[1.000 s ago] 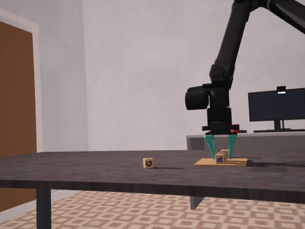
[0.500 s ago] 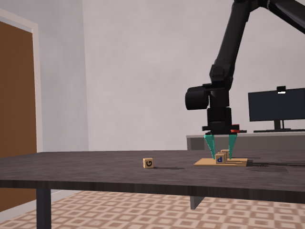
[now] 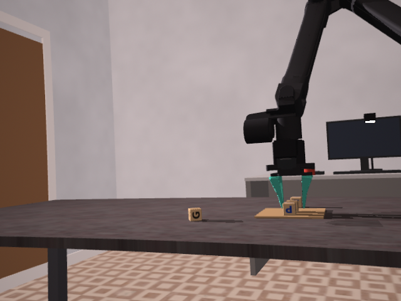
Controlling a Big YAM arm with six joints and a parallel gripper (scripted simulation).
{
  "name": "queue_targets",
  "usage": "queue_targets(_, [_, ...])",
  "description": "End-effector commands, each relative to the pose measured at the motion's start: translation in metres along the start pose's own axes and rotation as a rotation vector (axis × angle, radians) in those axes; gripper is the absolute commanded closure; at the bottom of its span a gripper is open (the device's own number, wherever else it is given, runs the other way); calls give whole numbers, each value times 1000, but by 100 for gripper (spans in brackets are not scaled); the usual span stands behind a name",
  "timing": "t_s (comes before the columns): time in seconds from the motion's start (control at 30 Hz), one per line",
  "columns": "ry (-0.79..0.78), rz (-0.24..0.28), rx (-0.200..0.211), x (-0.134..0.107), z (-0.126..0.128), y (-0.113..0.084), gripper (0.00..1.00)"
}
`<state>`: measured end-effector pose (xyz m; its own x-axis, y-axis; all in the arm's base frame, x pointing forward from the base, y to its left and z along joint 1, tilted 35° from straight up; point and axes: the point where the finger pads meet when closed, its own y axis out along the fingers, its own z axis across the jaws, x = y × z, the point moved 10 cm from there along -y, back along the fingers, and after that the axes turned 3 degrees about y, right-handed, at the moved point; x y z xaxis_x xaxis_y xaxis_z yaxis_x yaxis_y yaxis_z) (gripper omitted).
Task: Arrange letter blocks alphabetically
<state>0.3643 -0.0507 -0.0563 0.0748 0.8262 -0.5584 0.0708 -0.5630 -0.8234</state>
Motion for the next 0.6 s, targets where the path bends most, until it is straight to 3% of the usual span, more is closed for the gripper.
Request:
queue_targets(0.0, [0, -3, -23, 2, -2, -16, 55])
queue_targets(0.37, [0, -3, -23, 2, -2, -32, 55])
queue_targets(0.5, [29, 1, -7, -9, -3, -29, 55])
queue_targets(0.57, [6, -2, -20, 0, -2, -37, 55])
